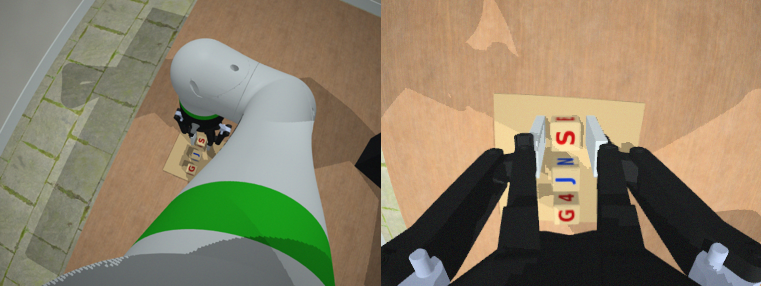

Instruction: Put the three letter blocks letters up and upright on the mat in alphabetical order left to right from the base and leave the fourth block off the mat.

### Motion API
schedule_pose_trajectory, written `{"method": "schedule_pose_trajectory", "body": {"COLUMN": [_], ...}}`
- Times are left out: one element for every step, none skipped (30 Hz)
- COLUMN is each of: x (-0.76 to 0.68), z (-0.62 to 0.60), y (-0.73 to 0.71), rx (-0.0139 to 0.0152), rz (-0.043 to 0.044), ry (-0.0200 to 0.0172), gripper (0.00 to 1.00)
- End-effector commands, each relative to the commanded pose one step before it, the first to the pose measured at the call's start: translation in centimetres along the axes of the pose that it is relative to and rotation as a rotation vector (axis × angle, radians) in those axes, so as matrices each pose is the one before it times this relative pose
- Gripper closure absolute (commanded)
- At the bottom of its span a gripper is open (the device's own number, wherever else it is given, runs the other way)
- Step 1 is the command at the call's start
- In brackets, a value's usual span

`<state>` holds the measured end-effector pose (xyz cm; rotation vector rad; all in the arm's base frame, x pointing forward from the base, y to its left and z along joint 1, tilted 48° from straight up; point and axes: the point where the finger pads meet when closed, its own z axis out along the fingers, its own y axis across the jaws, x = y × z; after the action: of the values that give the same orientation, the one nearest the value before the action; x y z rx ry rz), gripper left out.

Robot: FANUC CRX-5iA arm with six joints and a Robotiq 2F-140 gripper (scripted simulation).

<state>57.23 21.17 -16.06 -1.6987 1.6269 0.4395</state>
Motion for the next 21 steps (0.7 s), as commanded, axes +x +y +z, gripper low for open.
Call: {"method": "schedule_pose_trajectory", "body": {"x": [0.021, 0.000, 0.000, 0.000, 0.000, 0.000, 0.000, 0.000, 0.000, 0.000, 0.000, 0.000, 0.000, 0.000, 0.000, 0.000, 0.000, 0.000, 0.000, 0.000, 0.000], "z": [-0.191, -0.156, -0.215, -0.274, -0.333, -0.388, -0.437, -0.479, 0.000, 0.000, -0.513, -0.537, -0.553, -0.558, -0.555, -0.541, -0.519, -0.489, -0.451, -0.407, -0.358], "y": [-0.010, 0.000, 0.000, 0.000, 0.000, 0.000, 0.000, 0.000, 0.000, 0.000, 0.000, 0.000, 0.000, 0.000, 0.001, 0.000, 0.000, 0.000, 0.000, 0.001, -0.001], "rx": [0.00017, 0.00000, 0.00000, 0.00000, 0.00000, 0.00000, 0.00000, 0.00000, 0.00000, 0.00000, 0.00000, 0.00000, 0.00000, 0.00000, 0.00000, 0.00000, 0.00000, 0.00000, 0.00000, 0.00000, 0.00001], "rz": [-0.00002, 0.00000, 0.00000, 0.00000, 0.00000, 0.00000, 0.00000, 0.00000, 0.00000, 0.00000, 0.00000, 0.00000, 0.00000, 0.00000, 0.00000, 0.00000, 0.00000, 0.00000, 0.00000, 0.00000, 0.00000], "ry": [0.00033, 0.00000, 0.00000, 0.00000, 0.00000, 0.00000, 0.00000, 0.00000, 0.00000, 0.00000, 0.00000, 0.00000, 0.00000, 0.00000, 0.00001, 0.00000, 0.00000, 0.00000, 0.00000, 0.00001, -0.00001], "gripper": [0.75, 0.75, 0.75, 0.75, 0.75, 0.75, 0.75, 0.75, 0.75, 0.75, 0.75, 0.75, 0.75, 0.75, 0.75, 0.75, 0.75, 0.75, 0.75, 0.75, 0.75]}}
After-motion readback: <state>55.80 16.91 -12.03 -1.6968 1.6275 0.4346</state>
